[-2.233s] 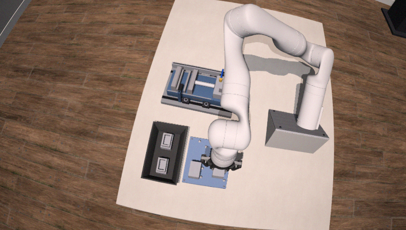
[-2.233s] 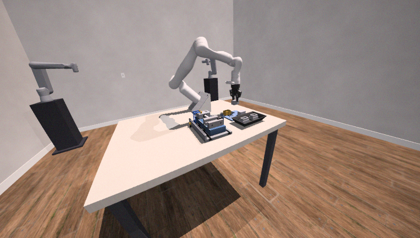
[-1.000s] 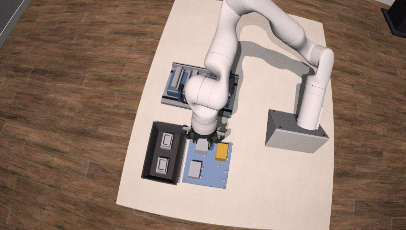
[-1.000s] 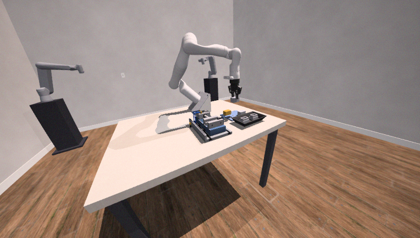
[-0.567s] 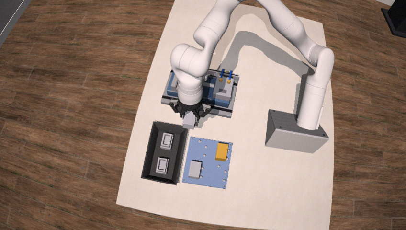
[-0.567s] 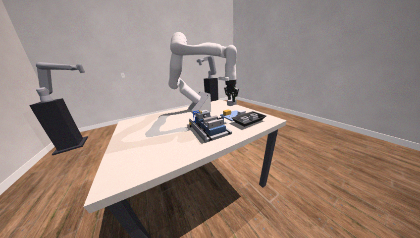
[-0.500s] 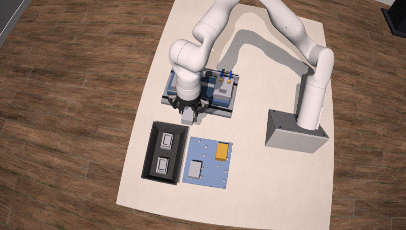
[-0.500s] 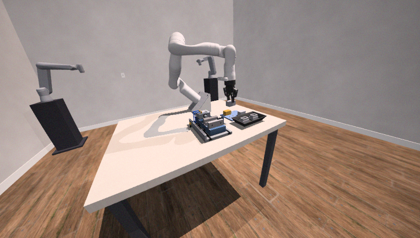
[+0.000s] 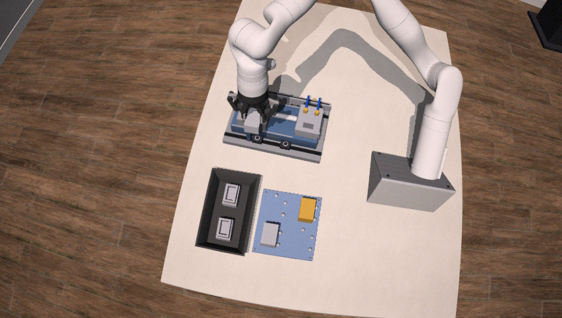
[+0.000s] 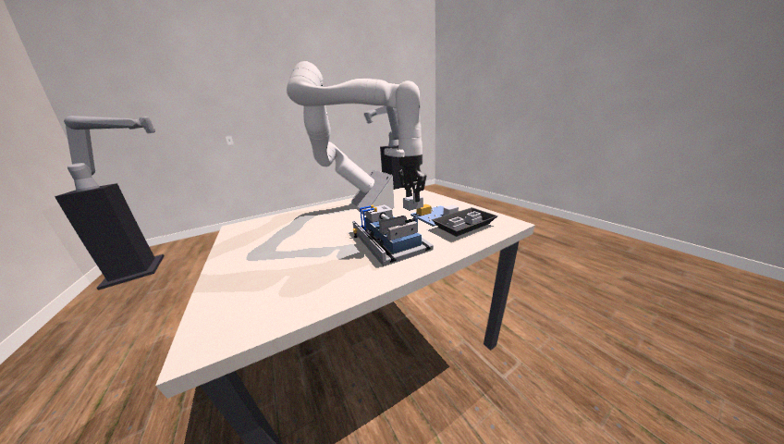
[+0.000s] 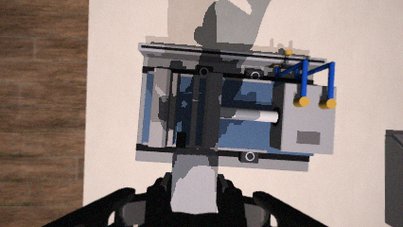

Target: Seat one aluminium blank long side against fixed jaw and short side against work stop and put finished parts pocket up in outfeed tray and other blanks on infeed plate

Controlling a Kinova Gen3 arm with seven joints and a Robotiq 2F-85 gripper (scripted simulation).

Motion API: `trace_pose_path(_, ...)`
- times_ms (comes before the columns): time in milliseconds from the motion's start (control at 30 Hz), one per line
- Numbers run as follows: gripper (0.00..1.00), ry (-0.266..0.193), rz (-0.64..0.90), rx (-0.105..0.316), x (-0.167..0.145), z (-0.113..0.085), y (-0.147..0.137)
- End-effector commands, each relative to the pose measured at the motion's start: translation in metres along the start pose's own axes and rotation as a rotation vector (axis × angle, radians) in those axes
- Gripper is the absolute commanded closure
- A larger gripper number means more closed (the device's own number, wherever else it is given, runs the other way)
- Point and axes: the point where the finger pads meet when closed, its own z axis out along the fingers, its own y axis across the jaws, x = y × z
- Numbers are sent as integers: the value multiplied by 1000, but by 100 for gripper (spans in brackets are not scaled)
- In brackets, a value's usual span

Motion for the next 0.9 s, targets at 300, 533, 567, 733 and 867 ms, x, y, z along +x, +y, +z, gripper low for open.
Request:
trace_pose_path(300,100,32,24,-4,84,4,-17)
trace_pose_path(533,100,28,24,-3,82,4,-17)
trace_pose_path(567,100,28,24,-3,81,4,-17)
trace_pose_path(733,100,28,24,-3,81,4,-17)
trace_pose_path(867,100,28,24,-3,81,4,-17)
